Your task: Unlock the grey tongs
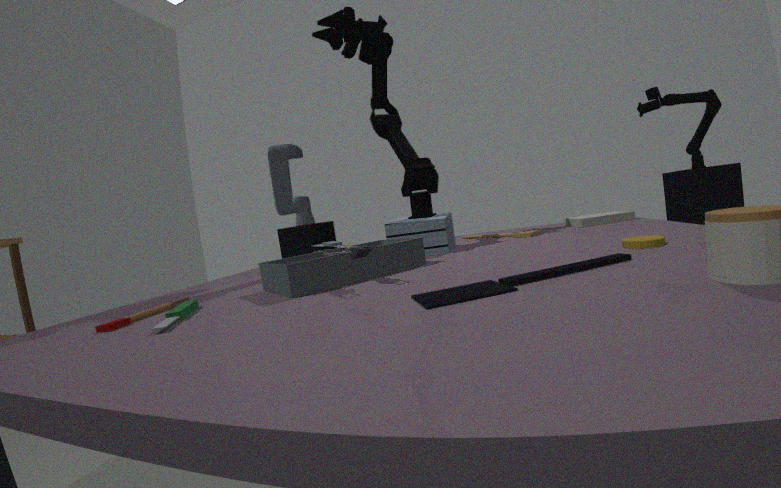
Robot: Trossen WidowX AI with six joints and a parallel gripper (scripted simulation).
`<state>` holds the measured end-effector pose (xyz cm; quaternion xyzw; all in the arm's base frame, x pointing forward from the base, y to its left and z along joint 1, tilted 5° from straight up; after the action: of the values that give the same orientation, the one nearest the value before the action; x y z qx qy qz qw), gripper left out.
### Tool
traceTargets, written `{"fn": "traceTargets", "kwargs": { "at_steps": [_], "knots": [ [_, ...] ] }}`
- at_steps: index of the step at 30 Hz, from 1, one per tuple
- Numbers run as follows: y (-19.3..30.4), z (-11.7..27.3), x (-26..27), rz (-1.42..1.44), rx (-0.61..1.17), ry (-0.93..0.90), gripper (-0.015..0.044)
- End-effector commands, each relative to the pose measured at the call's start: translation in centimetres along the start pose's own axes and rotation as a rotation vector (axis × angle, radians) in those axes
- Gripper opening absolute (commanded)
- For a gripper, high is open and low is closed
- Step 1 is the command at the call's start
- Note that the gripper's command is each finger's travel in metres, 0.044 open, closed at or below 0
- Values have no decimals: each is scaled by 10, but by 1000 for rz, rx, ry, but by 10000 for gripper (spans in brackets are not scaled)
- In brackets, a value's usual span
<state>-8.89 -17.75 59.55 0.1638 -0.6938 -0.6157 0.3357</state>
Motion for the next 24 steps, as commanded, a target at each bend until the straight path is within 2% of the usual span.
{"fn": "traceTargets", "kwargs": {
  "at_steps": [1, 5, 6, 15, 22, 24],
  "knots": [
    [1, 0, -1, 5, 2, -2, 374],
    [11, 4, -13, 111, 22, -53, 269],
    [13, 4, -16, 136, 26, -59, 260],
    [36, 10, -52, 430, 72, -176, 260],
    [65, 11, -124, 960, 112, -327, 260],
    [66, 11, -127, 972, 116, -332, 260]
  ]
}}
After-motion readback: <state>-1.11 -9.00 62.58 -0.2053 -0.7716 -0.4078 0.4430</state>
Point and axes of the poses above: the point midway between the two fingers, 35 mm back from their tips, its own z axis back along the fingers, its own x axis across the jaws, y = z × x, the point moved 8 cm from there along z, back along the fingers, and after that the axes turned 14 degrees about z, right-handed, at the moved point
